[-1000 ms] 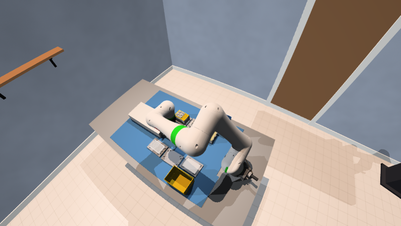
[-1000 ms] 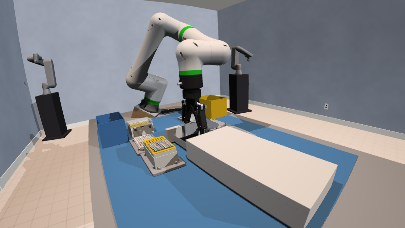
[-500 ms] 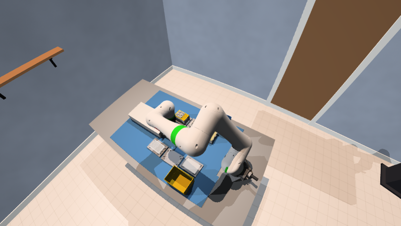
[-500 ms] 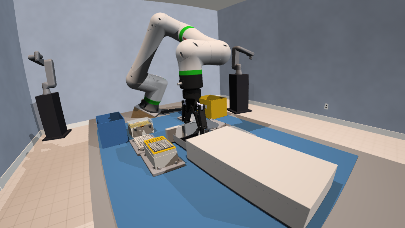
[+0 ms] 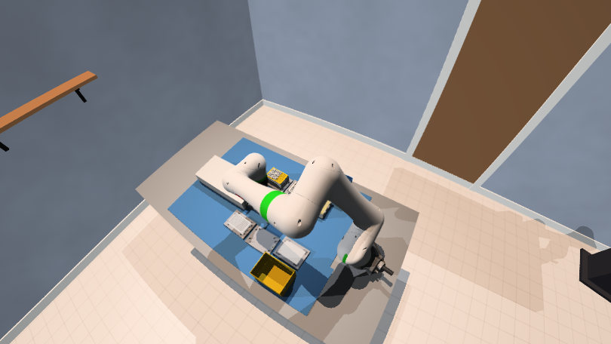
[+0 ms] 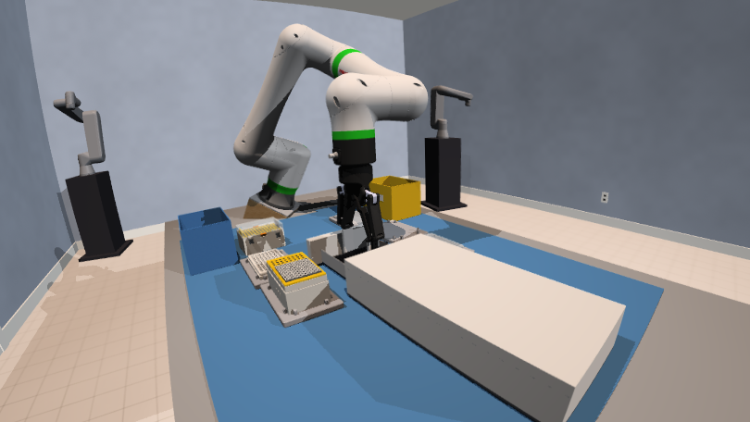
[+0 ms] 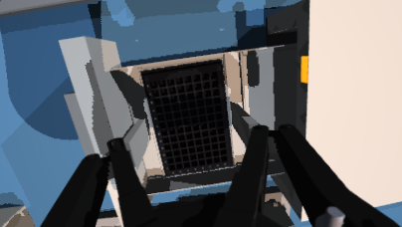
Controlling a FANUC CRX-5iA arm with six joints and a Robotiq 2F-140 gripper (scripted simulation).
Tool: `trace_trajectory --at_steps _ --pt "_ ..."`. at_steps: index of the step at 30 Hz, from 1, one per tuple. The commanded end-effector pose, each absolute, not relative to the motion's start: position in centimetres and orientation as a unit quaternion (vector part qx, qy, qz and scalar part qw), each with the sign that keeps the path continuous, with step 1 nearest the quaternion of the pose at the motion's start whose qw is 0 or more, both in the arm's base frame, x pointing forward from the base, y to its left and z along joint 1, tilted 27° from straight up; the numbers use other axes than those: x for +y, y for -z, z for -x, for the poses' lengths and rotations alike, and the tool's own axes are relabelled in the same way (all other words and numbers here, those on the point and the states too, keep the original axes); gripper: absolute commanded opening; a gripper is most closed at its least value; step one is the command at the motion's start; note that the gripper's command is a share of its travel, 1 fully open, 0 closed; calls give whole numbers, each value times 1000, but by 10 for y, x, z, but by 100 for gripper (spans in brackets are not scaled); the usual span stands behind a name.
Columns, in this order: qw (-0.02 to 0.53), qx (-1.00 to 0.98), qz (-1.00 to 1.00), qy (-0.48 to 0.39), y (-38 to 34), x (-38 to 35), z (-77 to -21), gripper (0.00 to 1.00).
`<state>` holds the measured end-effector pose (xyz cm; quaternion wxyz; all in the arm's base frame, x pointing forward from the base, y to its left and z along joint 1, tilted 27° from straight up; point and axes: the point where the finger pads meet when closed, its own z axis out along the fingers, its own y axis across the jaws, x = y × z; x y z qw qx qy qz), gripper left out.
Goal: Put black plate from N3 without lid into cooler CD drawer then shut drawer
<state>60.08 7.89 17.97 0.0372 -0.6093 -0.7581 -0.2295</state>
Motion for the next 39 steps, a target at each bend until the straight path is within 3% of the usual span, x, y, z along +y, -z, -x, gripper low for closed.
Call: trace_trajectory --at_steps 1,39 --pt "37 -758 609 230 -180 79 -601 66" --pt "37 -758 609 230 -189 75 -599 66"
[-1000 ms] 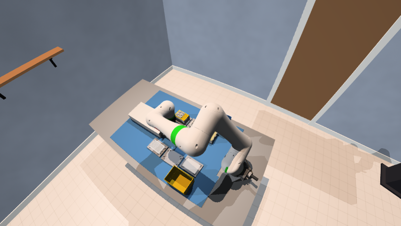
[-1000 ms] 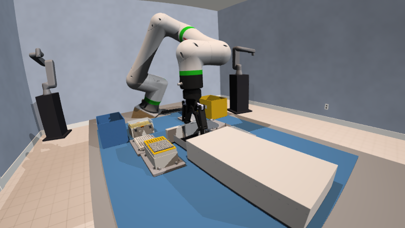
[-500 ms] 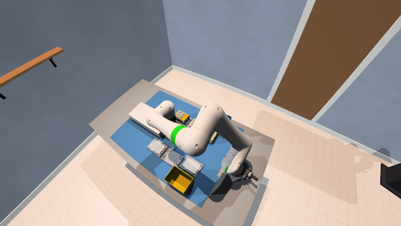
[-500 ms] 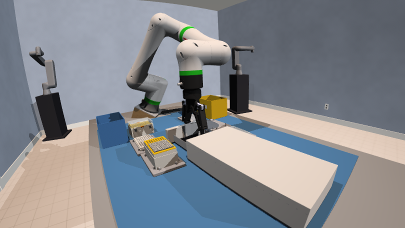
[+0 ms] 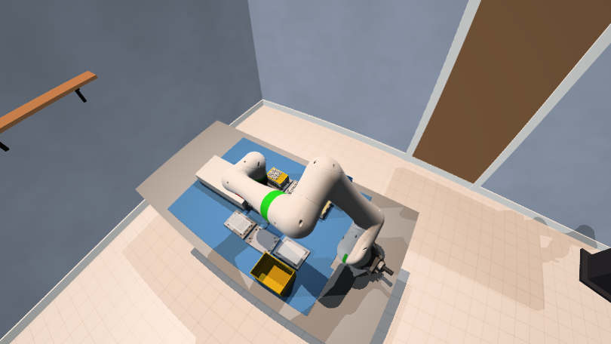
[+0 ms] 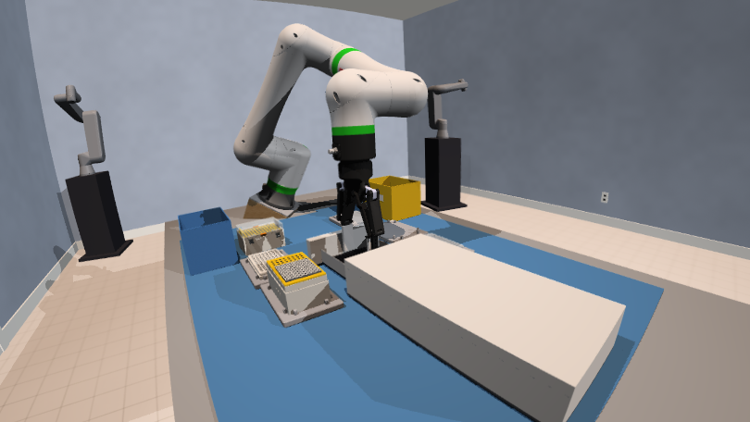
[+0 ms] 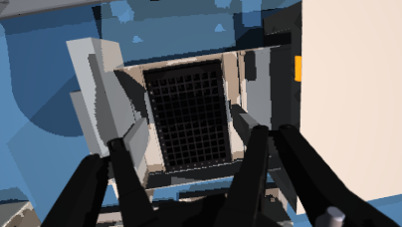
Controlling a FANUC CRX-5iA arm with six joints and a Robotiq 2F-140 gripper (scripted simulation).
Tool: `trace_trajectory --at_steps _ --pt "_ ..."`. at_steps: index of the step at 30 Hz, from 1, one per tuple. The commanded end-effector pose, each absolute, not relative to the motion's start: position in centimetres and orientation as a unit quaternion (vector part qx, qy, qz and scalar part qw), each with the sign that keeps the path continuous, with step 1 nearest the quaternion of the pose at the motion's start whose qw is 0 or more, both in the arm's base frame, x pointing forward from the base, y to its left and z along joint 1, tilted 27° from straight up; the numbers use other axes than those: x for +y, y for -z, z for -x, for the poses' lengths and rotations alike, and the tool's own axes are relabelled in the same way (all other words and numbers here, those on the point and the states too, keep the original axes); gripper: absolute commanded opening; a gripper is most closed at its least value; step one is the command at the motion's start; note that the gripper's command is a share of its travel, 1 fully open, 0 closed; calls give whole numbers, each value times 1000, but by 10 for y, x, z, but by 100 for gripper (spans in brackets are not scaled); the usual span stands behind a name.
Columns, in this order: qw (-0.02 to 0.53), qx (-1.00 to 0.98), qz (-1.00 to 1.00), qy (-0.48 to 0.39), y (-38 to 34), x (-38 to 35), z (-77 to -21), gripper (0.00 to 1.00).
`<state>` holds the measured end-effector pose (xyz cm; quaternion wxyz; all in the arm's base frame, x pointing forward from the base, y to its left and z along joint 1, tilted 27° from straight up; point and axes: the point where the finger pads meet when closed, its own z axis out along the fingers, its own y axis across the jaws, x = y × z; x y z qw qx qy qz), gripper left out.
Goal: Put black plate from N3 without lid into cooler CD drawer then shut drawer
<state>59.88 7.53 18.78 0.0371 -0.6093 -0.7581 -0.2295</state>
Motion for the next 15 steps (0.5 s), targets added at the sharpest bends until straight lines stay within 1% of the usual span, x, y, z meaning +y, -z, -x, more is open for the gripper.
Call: trace_trajectory --at_steps 1,15 --pt "37 -758 609 230 -191 74 -598 66" --pt "37 -758 609 230 -205 68 -595 66"
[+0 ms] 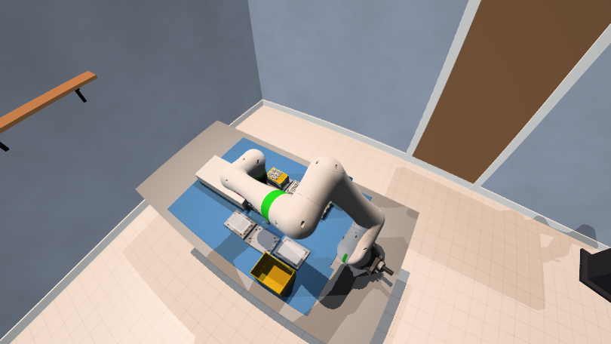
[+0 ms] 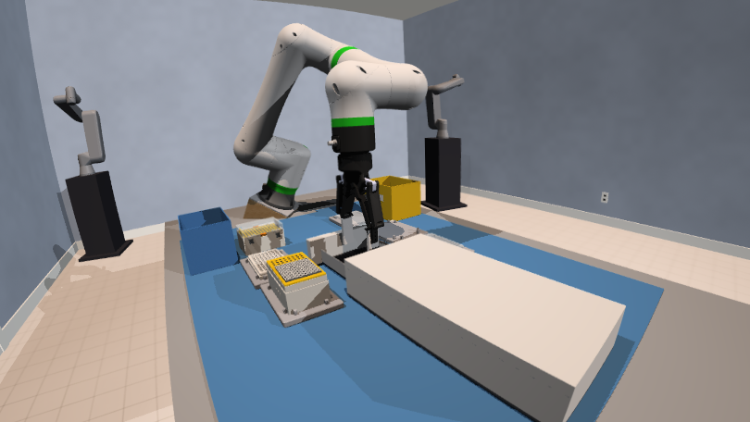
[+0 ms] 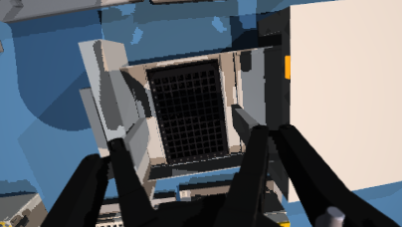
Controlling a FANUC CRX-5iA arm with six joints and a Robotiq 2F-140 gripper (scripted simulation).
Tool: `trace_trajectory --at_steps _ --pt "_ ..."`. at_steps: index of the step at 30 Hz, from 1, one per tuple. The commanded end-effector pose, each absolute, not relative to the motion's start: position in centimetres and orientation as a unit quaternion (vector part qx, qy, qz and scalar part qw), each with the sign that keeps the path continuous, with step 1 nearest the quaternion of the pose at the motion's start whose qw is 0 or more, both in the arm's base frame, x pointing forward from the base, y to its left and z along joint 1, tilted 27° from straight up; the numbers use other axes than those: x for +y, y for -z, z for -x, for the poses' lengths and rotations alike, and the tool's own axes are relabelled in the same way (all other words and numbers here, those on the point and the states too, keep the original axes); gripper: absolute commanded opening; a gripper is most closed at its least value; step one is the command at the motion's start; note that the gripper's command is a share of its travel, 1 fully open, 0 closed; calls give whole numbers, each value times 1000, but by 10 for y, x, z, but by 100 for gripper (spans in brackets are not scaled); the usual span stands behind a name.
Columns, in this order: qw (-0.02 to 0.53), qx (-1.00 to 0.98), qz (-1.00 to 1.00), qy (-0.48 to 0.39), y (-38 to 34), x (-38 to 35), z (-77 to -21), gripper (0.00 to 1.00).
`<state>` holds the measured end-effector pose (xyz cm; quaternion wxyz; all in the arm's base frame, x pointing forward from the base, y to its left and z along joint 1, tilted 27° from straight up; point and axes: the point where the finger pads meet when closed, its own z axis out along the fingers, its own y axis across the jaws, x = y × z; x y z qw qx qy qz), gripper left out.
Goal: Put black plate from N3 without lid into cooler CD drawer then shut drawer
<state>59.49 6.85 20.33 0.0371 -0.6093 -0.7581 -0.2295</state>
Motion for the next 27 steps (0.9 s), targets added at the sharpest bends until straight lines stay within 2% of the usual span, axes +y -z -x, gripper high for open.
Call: trace_trajectory --at_steps 1,27 --pt "37 -758 609 230 -206 67 -594 66" --pt "37 -758 609 230 -232 56 -588 66"
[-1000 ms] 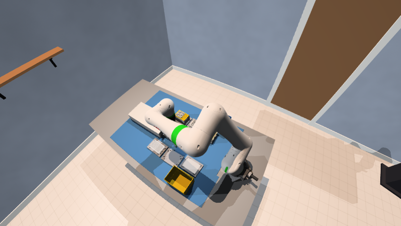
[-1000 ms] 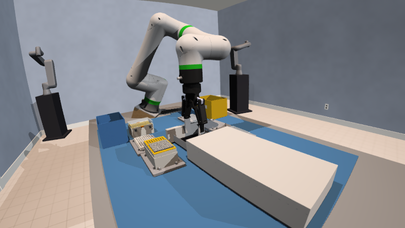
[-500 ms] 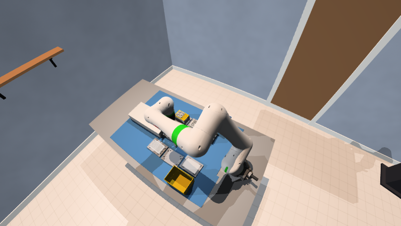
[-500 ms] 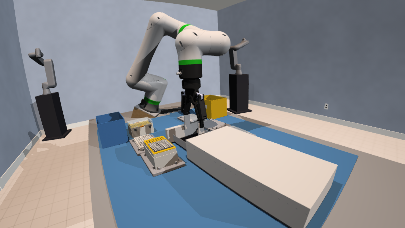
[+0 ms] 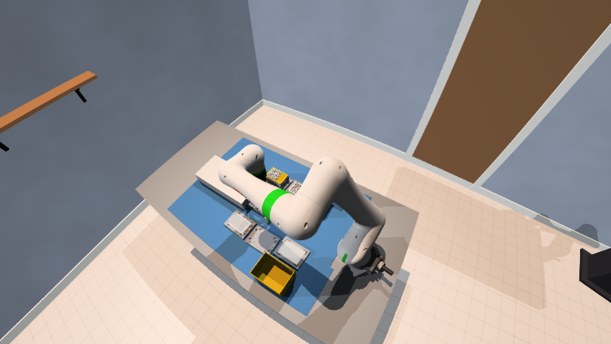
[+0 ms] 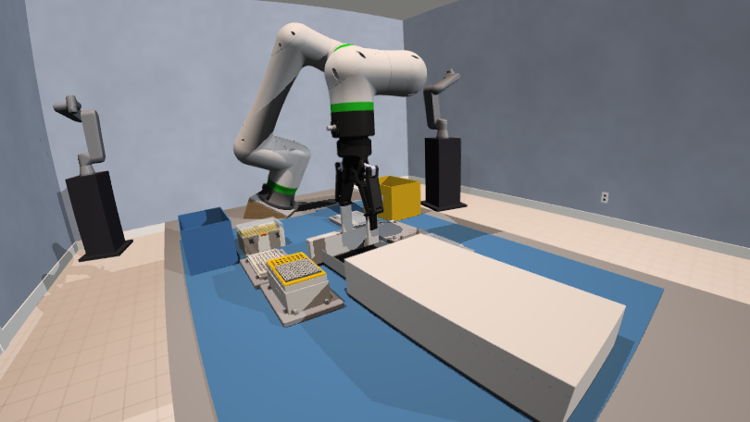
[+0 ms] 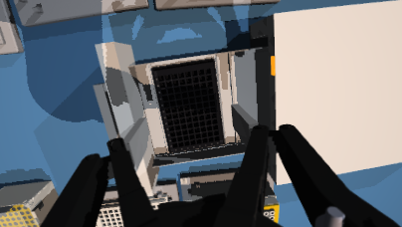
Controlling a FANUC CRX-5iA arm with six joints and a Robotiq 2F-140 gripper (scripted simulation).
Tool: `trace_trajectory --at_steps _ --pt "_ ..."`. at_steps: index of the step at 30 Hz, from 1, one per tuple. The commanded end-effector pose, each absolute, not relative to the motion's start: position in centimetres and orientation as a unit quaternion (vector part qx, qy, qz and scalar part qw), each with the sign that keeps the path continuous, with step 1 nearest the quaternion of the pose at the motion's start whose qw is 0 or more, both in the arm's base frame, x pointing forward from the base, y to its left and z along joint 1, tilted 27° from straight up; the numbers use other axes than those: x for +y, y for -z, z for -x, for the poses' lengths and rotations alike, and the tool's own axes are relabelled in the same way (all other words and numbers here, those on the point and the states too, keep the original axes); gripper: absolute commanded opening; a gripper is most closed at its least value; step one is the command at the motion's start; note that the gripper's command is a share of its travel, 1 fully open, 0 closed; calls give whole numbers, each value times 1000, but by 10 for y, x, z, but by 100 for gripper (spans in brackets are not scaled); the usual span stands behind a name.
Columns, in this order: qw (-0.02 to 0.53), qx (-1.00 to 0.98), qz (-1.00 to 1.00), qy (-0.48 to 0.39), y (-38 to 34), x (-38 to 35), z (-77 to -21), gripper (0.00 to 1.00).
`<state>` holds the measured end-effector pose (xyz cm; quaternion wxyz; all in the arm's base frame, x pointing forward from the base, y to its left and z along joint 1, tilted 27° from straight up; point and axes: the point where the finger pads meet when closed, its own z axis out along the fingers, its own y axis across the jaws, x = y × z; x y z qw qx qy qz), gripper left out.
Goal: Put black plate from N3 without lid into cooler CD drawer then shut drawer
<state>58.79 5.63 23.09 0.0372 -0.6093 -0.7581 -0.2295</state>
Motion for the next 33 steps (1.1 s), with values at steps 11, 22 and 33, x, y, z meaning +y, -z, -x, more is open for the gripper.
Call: trace_trajectory --at_steps 11,22,33 --pt "37 -758 609 230 -245 50 -585 66" --pt "37 -758 609 230 -256 45 -582 66" --pt "37 -758 609 230 -267 40 -579 66"
